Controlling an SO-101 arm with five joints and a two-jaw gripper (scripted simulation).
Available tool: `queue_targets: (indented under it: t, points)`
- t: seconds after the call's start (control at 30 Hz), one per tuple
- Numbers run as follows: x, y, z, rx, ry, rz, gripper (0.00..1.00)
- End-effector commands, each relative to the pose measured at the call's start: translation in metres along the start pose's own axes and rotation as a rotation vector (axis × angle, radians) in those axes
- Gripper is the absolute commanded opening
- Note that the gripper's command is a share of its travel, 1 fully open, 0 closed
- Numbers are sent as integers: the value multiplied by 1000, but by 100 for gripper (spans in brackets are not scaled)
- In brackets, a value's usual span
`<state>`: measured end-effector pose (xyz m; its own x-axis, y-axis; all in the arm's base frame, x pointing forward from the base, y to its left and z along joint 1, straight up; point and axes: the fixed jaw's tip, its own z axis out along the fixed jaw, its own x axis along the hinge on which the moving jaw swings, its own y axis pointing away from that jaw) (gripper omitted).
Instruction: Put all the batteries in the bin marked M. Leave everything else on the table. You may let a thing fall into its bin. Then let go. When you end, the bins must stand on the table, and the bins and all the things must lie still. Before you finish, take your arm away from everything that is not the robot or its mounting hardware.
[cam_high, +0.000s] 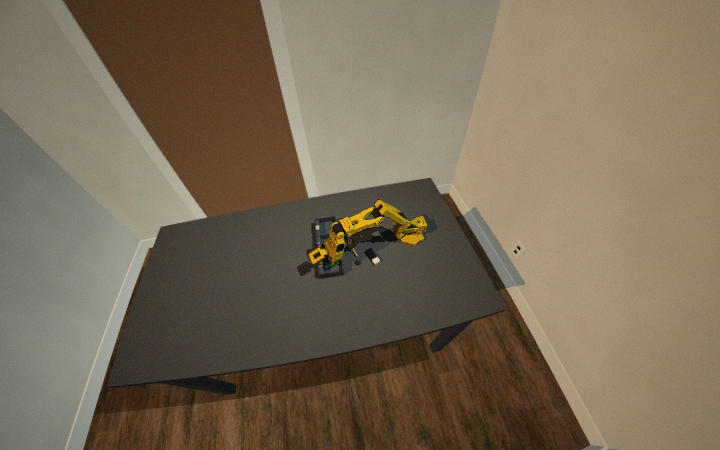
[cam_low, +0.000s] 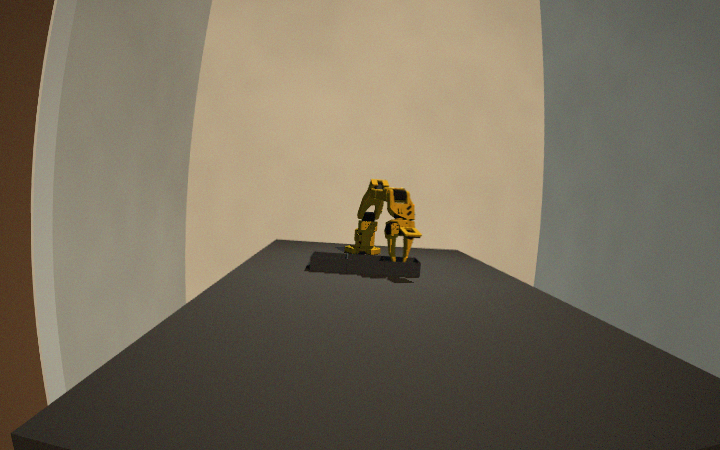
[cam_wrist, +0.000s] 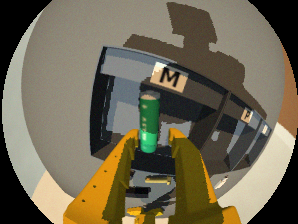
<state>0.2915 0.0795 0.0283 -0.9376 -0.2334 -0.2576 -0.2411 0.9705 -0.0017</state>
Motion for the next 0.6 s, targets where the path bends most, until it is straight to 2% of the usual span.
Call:
queue_targets:
  t: [0.0,0.37,0.57]
  points:
    - [-13,2,-17,-3,-82,1,15]
    - [-13,2,-18,-3,-82,1,16]
    - [-14,2,-25,-3,-82,1,16]
